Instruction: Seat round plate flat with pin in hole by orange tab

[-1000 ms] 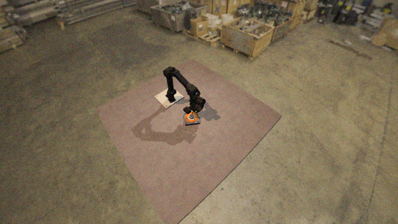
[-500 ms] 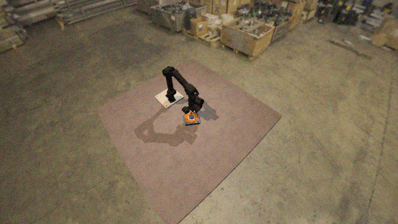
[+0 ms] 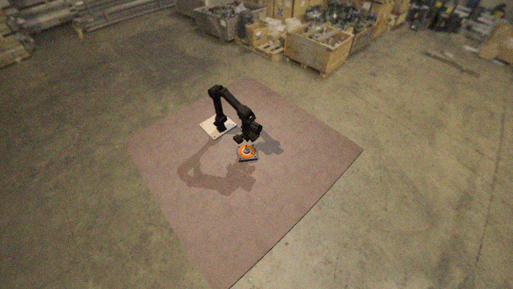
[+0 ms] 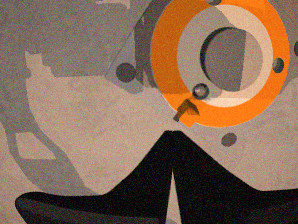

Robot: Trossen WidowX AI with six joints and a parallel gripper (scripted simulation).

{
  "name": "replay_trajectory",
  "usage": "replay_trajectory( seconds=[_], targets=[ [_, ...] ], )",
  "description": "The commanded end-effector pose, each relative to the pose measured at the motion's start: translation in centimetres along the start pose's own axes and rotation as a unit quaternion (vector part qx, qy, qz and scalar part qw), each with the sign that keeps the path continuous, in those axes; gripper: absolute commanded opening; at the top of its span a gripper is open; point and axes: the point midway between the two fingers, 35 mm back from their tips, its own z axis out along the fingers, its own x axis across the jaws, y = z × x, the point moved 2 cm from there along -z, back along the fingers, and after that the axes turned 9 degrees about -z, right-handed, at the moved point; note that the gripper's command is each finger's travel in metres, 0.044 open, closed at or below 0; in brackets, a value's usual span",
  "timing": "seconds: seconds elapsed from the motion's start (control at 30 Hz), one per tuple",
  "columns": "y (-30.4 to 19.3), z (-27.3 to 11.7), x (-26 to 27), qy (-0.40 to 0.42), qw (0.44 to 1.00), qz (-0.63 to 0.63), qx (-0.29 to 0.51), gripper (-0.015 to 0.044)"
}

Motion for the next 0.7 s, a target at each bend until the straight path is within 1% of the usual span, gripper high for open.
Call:
replay_trajectory(
  seconds=[0.0,0.07,0.1,0.67],
  targets=[
    [-0.12,-1.89,0.01,-0.001,1.0,0.001,-0.009,0.0],
    [-0.1,-1.97,0.03,-0.001,1.0,0.001,-0.009,0.0],
    [0.03,-1.15,0.03,0.0,1.0,-0.001,-0.006,0.0],
    [0.03,-1.15,0.03,0.0,1.0,-0.001,-0.006,0.0]
  ],
)
